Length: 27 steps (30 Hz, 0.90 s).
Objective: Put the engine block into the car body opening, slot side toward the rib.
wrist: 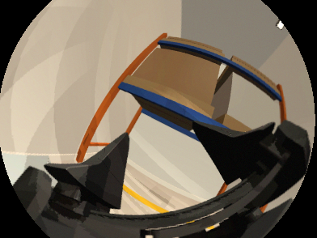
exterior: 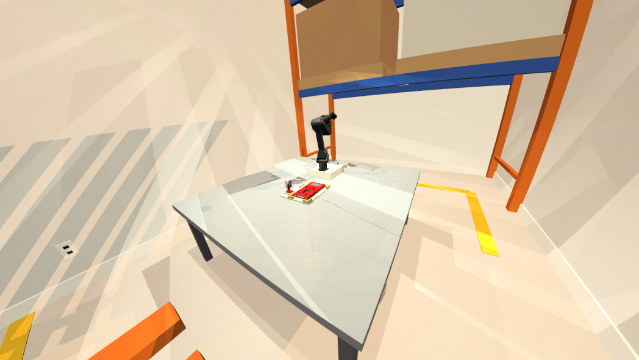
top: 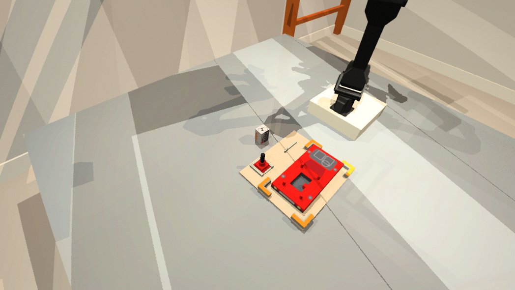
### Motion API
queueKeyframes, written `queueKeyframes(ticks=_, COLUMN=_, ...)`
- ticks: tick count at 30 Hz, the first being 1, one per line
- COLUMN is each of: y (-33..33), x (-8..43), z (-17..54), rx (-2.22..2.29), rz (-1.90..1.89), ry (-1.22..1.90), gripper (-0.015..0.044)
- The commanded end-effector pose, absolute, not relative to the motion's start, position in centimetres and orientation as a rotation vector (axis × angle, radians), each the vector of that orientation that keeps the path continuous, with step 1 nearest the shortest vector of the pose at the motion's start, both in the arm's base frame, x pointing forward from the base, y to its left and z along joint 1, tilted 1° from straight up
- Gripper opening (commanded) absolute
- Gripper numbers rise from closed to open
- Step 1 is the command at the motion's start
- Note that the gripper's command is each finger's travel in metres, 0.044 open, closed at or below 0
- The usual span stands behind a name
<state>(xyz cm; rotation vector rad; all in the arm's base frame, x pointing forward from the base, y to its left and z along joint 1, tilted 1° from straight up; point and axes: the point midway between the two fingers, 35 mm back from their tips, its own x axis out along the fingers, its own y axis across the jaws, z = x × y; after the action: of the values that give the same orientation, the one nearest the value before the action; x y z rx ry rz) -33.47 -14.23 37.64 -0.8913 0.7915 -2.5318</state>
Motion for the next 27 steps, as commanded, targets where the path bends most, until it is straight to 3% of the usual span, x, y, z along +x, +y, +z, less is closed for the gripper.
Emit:
queueKeyframes(ticks=1, y=-14.2, x=-33.5, z=37.6, rx=-0.891, rz=-2.532, ry=0.792, gripper=0.0426)
queueKeyframes(ticks=13, y=-21.2, x=-32.0, z=35.3, rx=-0.672, rz=-2.391, ry=0.562, gripper=0.044)
queueKeyframes(ticks=27, y=-31.0, x=-26.4, z=31.0, rx=-0.304, rz=-2.149, ry=0.304, gripper=0.044)
